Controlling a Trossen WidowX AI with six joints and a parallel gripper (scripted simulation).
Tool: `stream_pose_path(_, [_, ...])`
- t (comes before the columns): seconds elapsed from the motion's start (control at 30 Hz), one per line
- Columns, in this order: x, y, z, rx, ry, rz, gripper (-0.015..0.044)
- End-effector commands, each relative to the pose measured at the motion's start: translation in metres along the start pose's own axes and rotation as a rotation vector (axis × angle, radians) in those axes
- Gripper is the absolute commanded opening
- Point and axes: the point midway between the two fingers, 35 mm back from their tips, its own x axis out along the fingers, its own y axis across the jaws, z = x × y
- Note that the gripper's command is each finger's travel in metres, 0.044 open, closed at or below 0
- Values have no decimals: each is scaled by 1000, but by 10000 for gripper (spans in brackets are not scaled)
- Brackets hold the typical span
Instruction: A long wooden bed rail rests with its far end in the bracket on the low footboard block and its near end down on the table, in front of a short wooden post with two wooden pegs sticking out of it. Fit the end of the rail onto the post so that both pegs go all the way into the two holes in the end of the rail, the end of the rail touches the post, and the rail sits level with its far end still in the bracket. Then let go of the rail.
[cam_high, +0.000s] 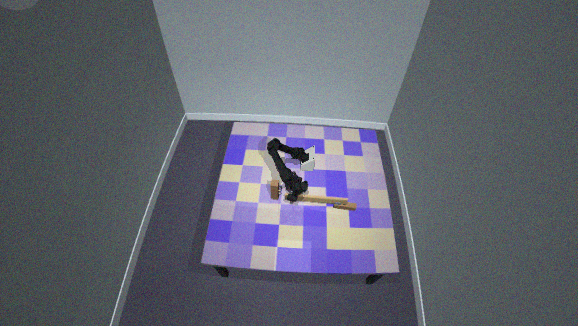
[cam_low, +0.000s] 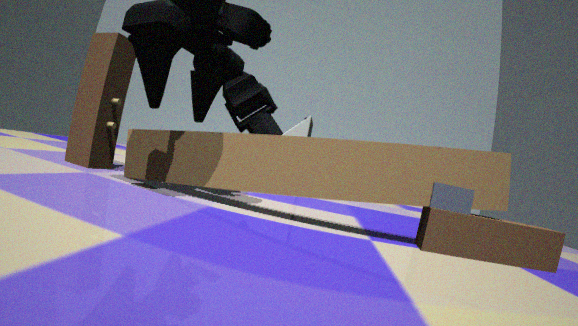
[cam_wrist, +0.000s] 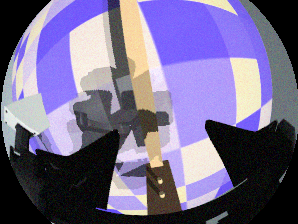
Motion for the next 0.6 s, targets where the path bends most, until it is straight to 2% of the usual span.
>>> stream_pose_path(0.0, [-3, 14, -5, -75, 78, 13, 440])
stream_pose_path(0.57, [12, 12, -5, -75, 77, 13, 440])
